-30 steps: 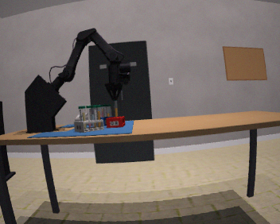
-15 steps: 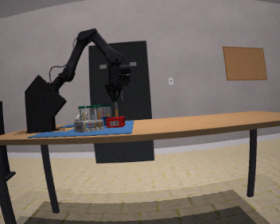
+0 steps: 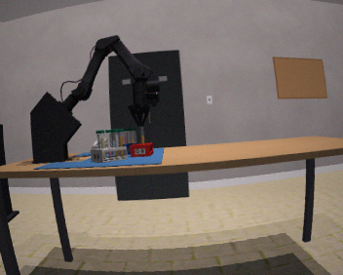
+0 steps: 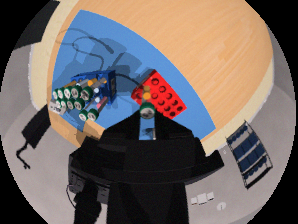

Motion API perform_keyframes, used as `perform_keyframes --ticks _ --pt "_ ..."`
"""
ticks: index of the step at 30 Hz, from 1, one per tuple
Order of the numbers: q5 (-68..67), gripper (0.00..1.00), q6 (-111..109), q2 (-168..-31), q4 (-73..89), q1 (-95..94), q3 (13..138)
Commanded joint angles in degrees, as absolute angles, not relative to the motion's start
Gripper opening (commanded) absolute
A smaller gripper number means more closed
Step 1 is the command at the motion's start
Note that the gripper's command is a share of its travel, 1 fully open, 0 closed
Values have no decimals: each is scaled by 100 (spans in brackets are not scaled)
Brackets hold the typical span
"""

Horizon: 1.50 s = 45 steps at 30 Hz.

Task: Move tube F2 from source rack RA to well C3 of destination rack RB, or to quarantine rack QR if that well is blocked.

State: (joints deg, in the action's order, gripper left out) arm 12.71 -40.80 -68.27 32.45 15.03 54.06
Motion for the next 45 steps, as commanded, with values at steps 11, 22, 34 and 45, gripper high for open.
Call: perform_keyframes --ticks 11,22,34,45 --pt "1255 0 -4010 -6941 3041 1402 5336" --pt "1243 0 -3993 -6969 2938 1388 5220" --pt "1235 0 -3973 -7109 2870 1348 5325" --pt "1226 0 -3974 -7094 2831 1368 5343"
